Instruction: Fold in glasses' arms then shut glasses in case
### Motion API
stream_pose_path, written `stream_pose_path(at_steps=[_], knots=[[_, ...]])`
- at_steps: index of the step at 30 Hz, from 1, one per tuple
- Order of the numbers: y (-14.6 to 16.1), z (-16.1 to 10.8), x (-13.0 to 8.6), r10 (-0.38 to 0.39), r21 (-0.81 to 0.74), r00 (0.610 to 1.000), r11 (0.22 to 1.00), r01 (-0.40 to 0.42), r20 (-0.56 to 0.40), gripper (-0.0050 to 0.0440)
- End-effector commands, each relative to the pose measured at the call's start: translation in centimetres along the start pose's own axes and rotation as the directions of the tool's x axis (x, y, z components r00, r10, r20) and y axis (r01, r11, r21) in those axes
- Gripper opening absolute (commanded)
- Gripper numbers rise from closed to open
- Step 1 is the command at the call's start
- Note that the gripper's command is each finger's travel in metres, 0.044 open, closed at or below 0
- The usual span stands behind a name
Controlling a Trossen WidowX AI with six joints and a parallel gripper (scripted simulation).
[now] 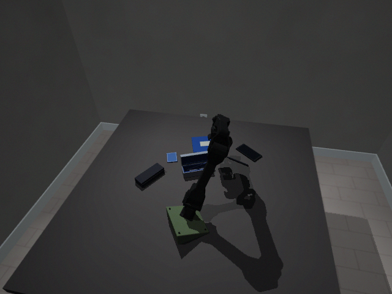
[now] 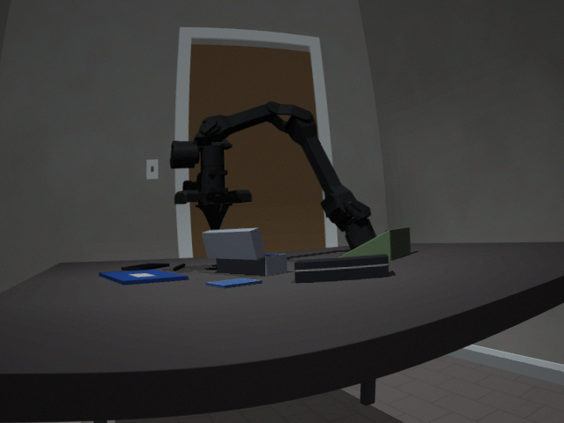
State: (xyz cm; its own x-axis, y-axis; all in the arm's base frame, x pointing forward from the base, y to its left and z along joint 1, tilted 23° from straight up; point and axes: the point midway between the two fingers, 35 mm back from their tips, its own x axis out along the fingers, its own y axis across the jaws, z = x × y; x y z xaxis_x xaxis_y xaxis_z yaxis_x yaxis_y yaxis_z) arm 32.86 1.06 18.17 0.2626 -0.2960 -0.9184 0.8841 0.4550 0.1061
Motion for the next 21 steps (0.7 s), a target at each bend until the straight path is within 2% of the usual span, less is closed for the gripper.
stream_pose_path(at_steps=[1,21], knots=[[-0.1,-0.1,1.1,-0.003,-0.003,1.000,1.000,0.003,-0.005,0.0000],[-0.2,-1.3,1.3,-0.003,-0.003,1.000,1.000,0.003,-0.005,0.0000]])
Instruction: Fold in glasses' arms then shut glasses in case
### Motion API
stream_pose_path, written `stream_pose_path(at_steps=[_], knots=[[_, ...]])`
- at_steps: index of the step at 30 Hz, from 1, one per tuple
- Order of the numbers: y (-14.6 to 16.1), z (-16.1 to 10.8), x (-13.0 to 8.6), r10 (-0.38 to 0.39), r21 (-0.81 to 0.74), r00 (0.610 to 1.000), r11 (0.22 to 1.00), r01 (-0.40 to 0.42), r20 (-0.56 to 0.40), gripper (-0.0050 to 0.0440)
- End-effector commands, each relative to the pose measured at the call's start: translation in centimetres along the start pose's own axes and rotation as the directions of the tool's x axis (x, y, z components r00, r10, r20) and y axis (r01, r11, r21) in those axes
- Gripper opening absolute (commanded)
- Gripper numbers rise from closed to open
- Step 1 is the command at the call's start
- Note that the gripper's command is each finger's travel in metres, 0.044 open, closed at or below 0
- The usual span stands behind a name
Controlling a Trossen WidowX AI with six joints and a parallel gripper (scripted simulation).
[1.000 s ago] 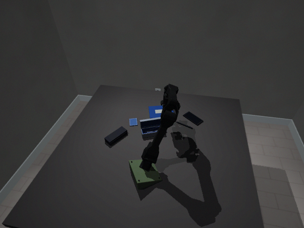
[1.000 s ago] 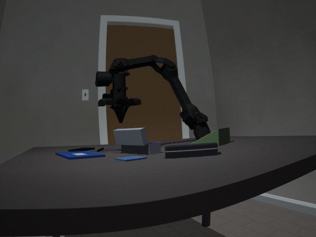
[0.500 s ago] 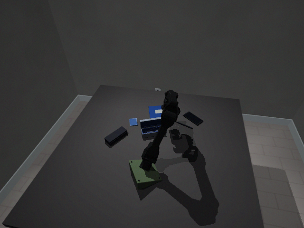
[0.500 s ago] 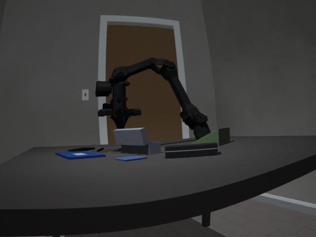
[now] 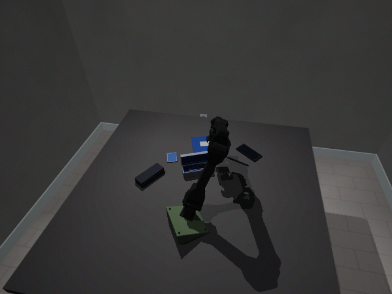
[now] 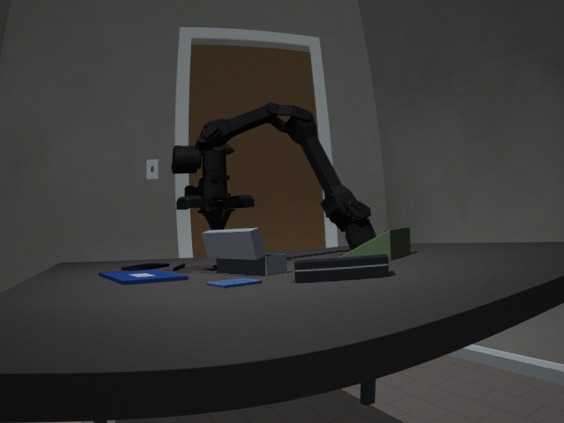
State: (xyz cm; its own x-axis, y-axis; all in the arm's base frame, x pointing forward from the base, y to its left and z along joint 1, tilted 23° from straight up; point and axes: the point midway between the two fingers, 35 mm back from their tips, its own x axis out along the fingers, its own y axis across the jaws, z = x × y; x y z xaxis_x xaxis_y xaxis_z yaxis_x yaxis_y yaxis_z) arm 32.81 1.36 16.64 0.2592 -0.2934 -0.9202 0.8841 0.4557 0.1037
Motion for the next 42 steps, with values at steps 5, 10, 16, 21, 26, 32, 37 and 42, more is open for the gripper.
stream_pose_path(at_steps=[5,10,16,21,26,32,37,42], knots=[[-0.2,-0.8,0.0,-0.001,-0.002,1.000,1.000,0.001,-0.001,0.0000],[-0.2,-1.0,0.0,-0.001,-0.002,1.000,1.000,0.001,-0.001,0.0000],[-0.2,-1.4,0.0,-0.001,-0.002,1.000,1.000,0.001,-0.001,0.0000],[-0.3,-1.8,0.0,-0.001,-0.002,1.000,1.000,0.001,-0.001,0.0000],[-0.3,-2.0,0.0,-0.001,-0.002,1.000,1.000,0.001,-0.001,0.0000],[-0.3,-2.4,0.0,-0.001,-0.002,1.000,1.000,0.001,-0.001,0.0000],[-0.3,-2.7,0.0,-0.001,-0.002,1.000,1.000,0.001,-0.001,0.0000],[-0.3,-2.9,0.0,-0.001,-0.002,1.000,1.000,0.001,-0.001,0.0000]])
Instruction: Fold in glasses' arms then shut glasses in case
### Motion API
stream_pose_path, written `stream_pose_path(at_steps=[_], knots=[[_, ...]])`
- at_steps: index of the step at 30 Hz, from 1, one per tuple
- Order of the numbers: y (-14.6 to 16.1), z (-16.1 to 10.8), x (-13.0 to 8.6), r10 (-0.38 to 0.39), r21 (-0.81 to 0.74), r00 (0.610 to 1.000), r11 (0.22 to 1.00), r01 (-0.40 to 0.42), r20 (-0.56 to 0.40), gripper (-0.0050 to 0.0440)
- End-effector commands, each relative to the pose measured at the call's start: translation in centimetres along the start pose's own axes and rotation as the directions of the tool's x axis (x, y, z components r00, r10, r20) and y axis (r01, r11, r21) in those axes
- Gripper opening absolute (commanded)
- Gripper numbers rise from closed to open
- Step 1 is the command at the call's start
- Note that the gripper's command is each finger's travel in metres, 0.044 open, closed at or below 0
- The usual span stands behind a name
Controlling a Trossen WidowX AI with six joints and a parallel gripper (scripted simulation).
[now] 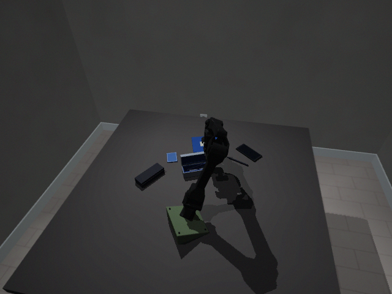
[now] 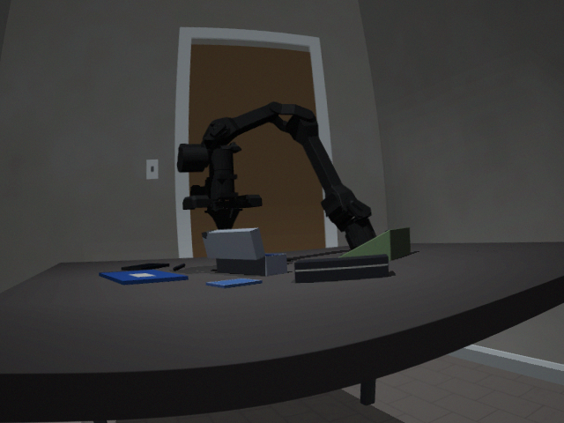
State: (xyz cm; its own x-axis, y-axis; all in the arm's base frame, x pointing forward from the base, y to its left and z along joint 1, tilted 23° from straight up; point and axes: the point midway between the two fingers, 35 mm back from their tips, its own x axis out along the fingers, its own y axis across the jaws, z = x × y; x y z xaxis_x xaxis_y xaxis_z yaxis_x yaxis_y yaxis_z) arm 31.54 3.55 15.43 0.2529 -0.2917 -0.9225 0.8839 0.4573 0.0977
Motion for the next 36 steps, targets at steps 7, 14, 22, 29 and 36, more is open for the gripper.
stream_pose_path(at_steps=[7,14,22,29,36], knots=[[-0.1,-0.6,-0.1,0.004,0.002,1.000,1.000,-0.004,0.004,0.0000],[-0.2,-1.0,-0.1,0.004,0.002,1.000,1.000,-0.004,0.004,0.0000],[-0.2,-1.4,-0.1,0.004,0.002,1.000,1.000,-0.004,0.004,0.0000],[-0.2,-1.9,-0.1,0.004,0.002,1.000,1.000,-0.004,0.004,0.0000],[-0.2,-2.2,-0.1,0.004,0.002,1.000,1.000,-0.004,0.004,0.0000]])
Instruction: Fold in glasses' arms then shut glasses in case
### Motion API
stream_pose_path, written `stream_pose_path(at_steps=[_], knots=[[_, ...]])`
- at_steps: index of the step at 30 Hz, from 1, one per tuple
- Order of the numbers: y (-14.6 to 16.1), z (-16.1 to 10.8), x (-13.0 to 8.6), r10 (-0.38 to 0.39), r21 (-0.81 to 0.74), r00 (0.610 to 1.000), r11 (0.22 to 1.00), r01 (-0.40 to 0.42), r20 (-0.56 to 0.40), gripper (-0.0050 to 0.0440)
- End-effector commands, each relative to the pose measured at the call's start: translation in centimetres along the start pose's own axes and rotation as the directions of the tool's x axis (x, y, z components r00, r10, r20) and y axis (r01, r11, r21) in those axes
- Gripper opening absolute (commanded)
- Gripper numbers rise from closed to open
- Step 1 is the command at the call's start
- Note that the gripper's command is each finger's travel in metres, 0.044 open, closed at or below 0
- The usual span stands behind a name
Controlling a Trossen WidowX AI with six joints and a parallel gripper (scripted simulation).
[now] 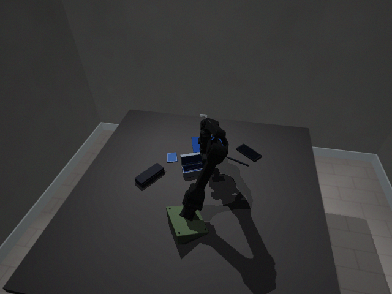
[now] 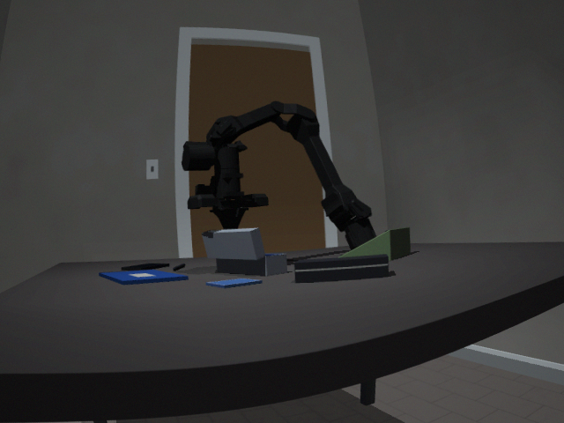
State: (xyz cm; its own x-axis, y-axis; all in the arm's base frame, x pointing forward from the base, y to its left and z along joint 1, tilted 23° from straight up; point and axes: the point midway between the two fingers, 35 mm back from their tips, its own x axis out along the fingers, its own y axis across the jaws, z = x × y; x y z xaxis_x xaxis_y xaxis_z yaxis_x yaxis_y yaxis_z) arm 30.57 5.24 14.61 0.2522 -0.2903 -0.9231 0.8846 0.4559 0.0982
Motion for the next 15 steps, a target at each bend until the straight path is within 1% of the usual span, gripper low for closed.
stream_pose_path(at_steps=[1,15], knots=[[-0.09,-0.20,-0.13,0.005,0.000,1.000,1.000,-0.005,0.006,0.0000],[-0.15,-1.00,-0.12,0.005,0.000,1.000,1.000,-0.005,0.006,0.0000]])
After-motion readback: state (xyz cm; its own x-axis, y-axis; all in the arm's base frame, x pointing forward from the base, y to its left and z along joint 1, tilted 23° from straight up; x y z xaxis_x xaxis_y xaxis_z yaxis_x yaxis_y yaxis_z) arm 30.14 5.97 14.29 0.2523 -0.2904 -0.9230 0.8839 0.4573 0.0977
